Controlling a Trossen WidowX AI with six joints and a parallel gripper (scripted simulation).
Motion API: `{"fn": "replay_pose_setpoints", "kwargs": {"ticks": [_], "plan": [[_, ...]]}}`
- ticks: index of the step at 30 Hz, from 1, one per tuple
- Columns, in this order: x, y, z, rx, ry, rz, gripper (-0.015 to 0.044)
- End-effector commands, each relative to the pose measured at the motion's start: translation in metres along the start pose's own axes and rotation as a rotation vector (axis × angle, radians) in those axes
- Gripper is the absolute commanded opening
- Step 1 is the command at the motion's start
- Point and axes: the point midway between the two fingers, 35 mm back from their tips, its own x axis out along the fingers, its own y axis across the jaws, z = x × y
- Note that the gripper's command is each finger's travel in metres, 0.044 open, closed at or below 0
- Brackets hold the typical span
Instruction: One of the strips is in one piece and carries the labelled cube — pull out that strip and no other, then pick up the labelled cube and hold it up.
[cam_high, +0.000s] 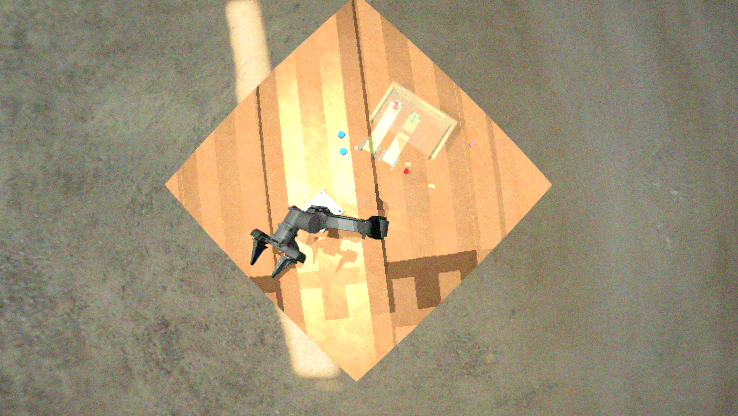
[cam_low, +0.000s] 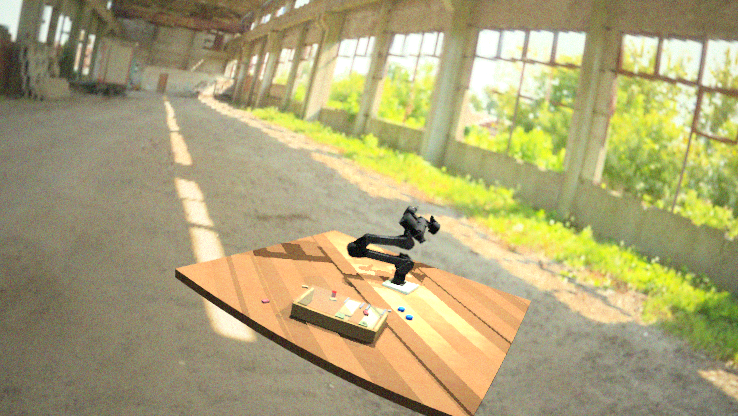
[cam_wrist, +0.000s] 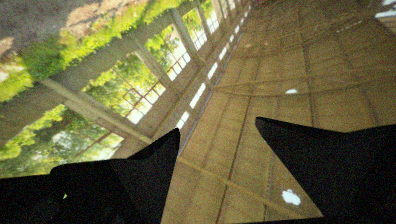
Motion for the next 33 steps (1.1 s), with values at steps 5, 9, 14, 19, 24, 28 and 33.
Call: {"fn": "replay_pose_setpoints", "kwargs": {"ticks": [5,9,14,19,24,28,33], "plan": [[-0.002,0.02,-0.019,0.077,0.088,0.106,0.04],[-0.007,0.042,-0.037,0.164,0.177,0.213,0.04],[-0.034,0.088,-0.076,0.361,0.412,0.436,0.04],[-0.082,0.124,-0.114,0.533,0.722,0.613,0.04],[-0.147,0.144,-0.146,0.665,1.096,0.724,0.04],[-0.207,0.144,-0.163,0.73,1.43,0.752,0.04],[-0.285,0.124,-0.173,0.746,1.872,0.7,0.04]]}}
